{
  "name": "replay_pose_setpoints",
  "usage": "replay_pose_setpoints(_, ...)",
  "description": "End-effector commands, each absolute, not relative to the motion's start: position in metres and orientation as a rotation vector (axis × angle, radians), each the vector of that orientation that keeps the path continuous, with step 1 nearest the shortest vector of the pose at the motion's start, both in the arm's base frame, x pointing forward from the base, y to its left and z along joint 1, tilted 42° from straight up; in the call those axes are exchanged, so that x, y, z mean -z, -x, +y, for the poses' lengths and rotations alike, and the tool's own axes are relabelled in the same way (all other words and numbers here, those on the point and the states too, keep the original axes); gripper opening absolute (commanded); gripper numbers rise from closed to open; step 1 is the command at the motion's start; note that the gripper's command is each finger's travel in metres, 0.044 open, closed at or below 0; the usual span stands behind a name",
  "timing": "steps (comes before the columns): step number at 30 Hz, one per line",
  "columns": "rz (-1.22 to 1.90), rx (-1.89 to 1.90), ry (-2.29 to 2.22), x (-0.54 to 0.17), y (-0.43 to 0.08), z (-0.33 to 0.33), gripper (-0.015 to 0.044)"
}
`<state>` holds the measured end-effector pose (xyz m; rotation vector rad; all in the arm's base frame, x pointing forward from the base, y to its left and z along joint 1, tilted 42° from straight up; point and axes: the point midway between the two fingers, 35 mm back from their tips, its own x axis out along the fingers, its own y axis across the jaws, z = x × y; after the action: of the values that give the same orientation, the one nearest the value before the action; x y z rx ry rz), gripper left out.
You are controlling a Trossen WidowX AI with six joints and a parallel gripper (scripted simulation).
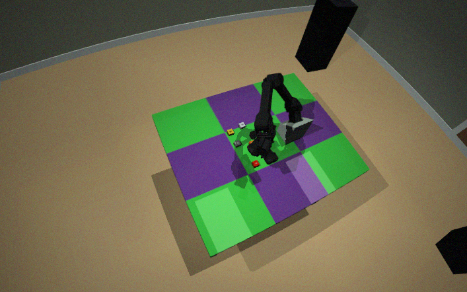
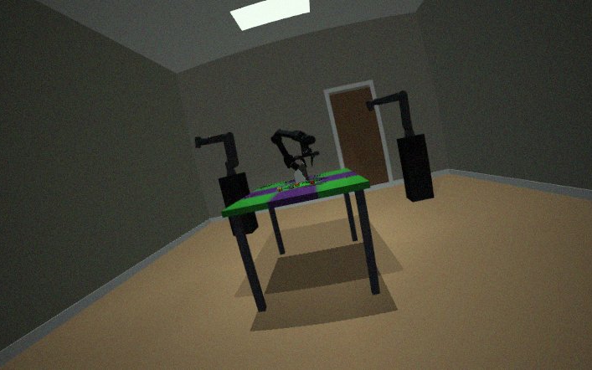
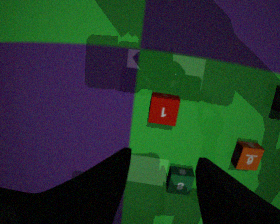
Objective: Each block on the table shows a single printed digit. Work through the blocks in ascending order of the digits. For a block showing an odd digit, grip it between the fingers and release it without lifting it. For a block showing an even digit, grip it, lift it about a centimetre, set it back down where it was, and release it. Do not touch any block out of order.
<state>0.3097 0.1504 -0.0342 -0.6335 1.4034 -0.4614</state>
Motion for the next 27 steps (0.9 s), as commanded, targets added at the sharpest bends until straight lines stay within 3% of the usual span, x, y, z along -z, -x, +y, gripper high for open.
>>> replay_pose_setpoints(1,1.422,0.481,0.625,0.031,-0.307,0.148,0.012)
replay_pose_setpoints(10,1.424,0.477,0.623,0.022,-0.31,0.141,0.012)
replay_pose_setpoints(17,1.428,0.458,0.614,-0.06,-0.321,0.055,0.012)
replay_pose_setpoints(27,1.422,0.491,0.637,-0.139,-0.277,-0.052,0.012)
